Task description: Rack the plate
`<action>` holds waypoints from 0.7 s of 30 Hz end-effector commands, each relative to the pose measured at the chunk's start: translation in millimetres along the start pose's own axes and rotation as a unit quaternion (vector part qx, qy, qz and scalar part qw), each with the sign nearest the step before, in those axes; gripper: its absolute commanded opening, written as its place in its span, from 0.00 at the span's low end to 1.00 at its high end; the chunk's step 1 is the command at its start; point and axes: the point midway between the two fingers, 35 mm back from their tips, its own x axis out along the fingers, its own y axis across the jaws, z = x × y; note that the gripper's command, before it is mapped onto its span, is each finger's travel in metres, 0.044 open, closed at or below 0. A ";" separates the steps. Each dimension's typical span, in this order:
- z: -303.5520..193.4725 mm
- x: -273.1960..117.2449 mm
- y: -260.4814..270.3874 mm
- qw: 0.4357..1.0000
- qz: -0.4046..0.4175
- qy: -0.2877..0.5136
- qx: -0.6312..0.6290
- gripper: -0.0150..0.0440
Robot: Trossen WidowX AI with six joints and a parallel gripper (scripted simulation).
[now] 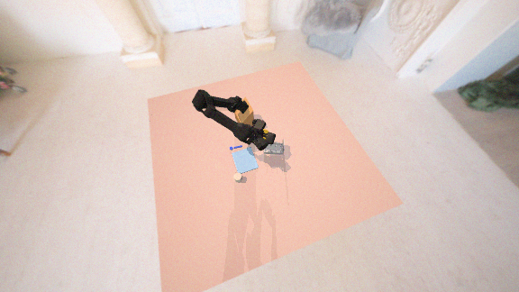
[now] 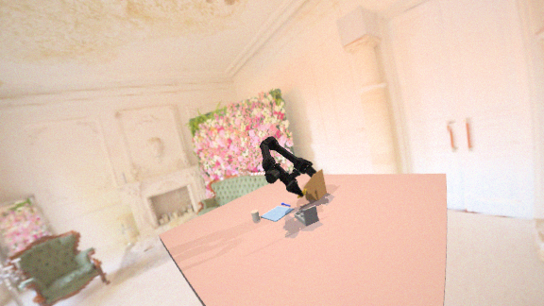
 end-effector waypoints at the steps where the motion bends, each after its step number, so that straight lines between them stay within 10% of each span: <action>1: -2.3 7.0 0.7 0.999 -0.024 -0.029 0.021 0.25; 21: -22.7 29.8 0.8 0.959 -0.191 -0.159 0.136 0.25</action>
